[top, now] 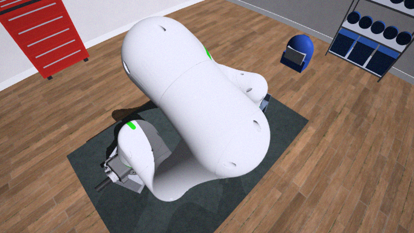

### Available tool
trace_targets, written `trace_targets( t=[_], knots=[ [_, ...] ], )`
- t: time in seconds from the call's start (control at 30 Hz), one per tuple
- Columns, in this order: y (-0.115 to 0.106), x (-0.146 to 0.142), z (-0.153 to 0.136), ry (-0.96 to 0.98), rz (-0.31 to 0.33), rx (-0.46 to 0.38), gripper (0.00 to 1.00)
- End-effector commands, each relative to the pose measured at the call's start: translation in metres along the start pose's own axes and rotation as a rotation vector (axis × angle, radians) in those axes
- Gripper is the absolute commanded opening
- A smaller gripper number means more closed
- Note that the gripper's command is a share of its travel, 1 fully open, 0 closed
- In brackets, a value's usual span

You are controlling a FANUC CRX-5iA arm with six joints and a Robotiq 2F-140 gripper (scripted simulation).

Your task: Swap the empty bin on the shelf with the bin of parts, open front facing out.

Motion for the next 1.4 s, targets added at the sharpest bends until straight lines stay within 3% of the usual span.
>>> trace_targets(
  t=[0.0, 0.93, 1.37],
  knots=[
    [0.001, 0.0, 0.0, 0.0, 0.0, -0.001, 0.1],
    [0.065, -0.001, 0.0, 0.0, 0.0, -0.001, 0.1],
    [0.075, -0.001, 0.0, 0.0, 0.0, -0.001, 0.1]
  ],
)
Point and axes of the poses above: the point where the finger pads meet when closed, its own y axis out along the fingers, its own x axis across the jaws, z = x × y, the point moved 8 cm from there along -y, back along the fingers, and after that the axes turned 2 degrees about y, right-handed, at the moved point
